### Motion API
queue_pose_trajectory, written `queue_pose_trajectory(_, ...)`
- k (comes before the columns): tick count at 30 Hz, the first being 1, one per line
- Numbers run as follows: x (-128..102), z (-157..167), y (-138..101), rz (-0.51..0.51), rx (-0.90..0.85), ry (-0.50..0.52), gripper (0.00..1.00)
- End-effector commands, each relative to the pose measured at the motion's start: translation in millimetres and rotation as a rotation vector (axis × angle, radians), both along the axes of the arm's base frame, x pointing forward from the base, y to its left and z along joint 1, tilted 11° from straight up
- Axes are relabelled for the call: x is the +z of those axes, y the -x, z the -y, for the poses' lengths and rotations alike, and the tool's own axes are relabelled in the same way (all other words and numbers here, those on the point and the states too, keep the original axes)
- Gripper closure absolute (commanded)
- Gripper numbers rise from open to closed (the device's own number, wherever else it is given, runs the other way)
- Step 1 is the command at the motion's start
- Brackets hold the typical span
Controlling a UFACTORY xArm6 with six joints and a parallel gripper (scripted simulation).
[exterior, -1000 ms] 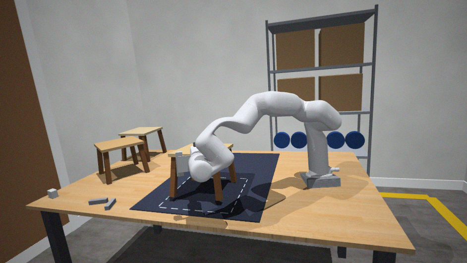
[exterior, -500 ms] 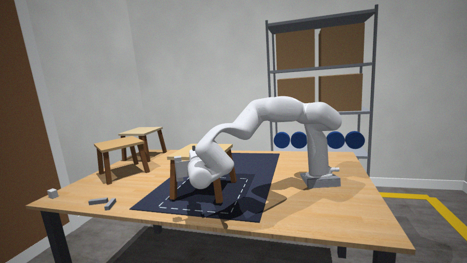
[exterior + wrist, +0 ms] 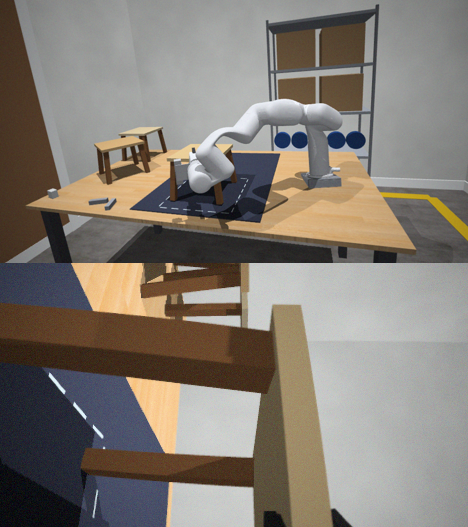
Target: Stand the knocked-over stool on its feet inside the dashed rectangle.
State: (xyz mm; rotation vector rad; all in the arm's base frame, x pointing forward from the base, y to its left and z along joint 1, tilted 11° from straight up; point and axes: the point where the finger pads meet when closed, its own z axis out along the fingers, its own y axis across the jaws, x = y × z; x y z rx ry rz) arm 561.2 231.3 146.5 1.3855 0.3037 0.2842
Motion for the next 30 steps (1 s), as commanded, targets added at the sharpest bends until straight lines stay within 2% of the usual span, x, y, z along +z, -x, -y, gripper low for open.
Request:
queue_pose_trajectory(1, 1.8, -1.6, -0.6, 0.004, 0.0, 0.0, 0.79)
queue_pose_trajectory(18, 1.4, -1.9, -0.7, 0.004, 0.0, 0.002, 0.79)
queue_pose_trajectory(19, 1.4, -1.9, -0.7, 0.004, 0.0, 0.002, 0.55)
queue_pose_trajectory(30, 1.4, -1.9, -0.7, 0.004, 0.0, 0.002, 0.55)
